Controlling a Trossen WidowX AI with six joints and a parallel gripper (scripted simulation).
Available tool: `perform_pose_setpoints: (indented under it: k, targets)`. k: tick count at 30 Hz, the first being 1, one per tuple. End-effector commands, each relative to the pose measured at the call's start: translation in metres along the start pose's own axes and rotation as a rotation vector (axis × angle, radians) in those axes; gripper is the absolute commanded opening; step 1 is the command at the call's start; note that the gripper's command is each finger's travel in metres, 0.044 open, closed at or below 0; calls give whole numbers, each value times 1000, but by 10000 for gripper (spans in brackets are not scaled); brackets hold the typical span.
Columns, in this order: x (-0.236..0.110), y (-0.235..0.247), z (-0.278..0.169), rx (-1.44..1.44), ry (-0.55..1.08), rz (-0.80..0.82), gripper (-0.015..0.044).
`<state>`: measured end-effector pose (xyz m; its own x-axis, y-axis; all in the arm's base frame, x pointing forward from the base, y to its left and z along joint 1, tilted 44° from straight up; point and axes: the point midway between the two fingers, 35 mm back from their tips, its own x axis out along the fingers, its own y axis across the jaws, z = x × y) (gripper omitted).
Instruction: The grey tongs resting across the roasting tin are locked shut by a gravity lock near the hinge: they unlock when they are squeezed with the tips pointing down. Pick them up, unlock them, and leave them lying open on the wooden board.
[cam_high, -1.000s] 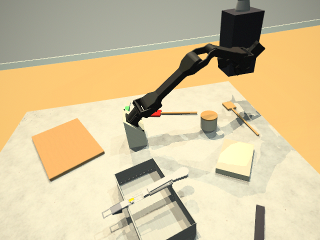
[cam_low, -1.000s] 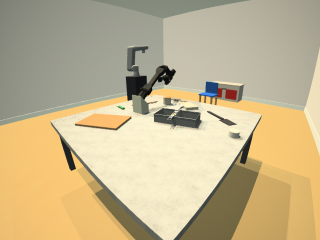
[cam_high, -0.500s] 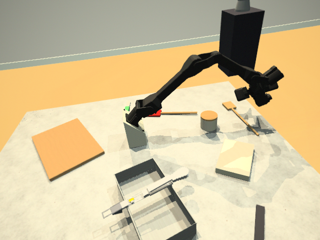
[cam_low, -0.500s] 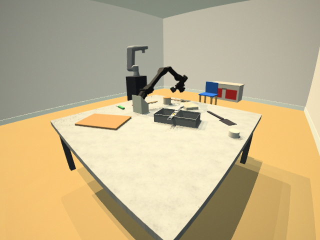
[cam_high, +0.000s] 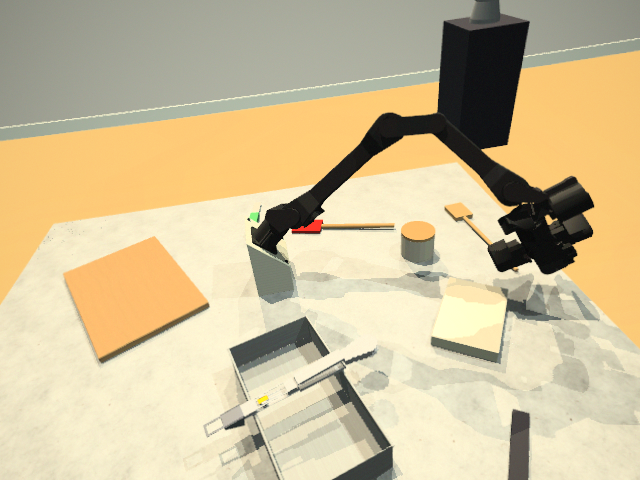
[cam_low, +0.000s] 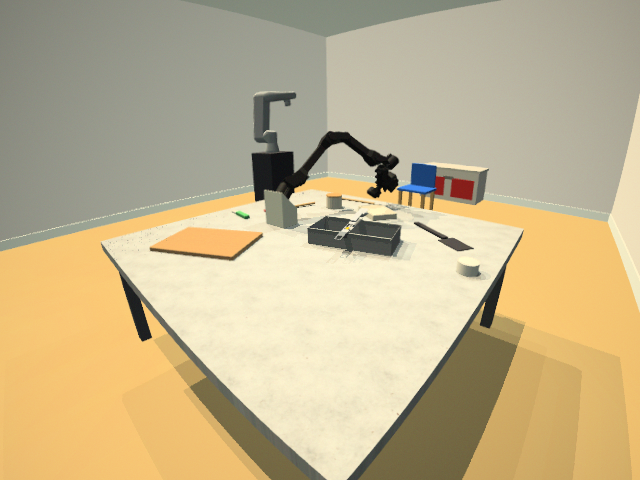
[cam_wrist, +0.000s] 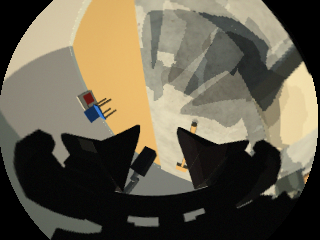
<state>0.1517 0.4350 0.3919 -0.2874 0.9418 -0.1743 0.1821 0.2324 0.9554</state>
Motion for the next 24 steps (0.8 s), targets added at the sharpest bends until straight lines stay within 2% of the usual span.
perform_pose_setpoints:
  k: [1, 9, 15, 24]
  targets:
    - [-29, -18, 54, -11, -122, -8, 260]
    - [-109, -67, 143, 70, -347, -25, 260]
    - [-165, -110, 189, 141, -470, -36, 260]
    - [-276, -211, 232, 324, -681, -48, 260]
